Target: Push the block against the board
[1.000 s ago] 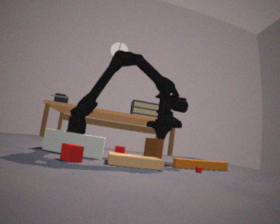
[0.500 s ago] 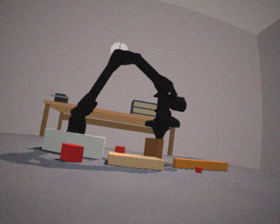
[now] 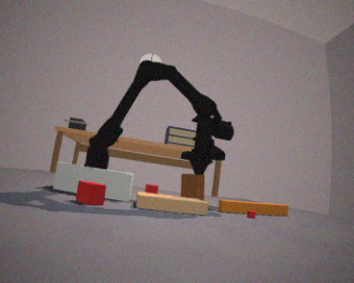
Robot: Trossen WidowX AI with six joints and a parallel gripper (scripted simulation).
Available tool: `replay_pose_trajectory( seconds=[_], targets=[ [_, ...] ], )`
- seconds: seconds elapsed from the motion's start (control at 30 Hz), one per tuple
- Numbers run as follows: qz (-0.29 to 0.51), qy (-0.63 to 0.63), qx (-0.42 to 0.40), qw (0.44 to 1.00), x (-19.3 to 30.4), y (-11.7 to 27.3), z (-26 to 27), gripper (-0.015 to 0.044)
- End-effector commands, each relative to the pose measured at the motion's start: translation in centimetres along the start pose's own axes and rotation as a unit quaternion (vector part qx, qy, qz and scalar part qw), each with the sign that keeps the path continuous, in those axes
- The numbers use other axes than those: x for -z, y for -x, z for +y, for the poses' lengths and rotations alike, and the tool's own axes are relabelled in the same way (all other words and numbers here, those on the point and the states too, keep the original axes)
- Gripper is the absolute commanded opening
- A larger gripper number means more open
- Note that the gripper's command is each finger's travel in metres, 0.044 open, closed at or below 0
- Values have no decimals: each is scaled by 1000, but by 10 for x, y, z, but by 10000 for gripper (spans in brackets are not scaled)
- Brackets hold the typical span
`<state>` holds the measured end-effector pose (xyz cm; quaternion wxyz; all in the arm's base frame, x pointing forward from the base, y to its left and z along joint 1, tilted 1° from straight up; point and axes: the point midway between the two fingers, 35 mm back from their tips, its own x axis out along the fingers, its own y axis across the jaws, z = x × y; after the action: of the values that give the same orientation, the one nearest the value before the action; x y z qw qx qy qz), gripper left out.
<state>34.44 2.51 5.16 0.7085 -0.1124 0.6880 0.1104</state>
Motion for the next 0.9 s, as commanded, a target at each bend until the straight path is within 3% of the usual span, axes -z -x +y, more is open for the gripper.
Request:
replay_pose_trajectory(
  seconds=[0.0, 0.87],
  targets=[
    [2, 2, 2, 1000, 4, -1, -1, 0],
    [3, 2, 2, 1000, 23, -1, 0, 0]
  ],
)
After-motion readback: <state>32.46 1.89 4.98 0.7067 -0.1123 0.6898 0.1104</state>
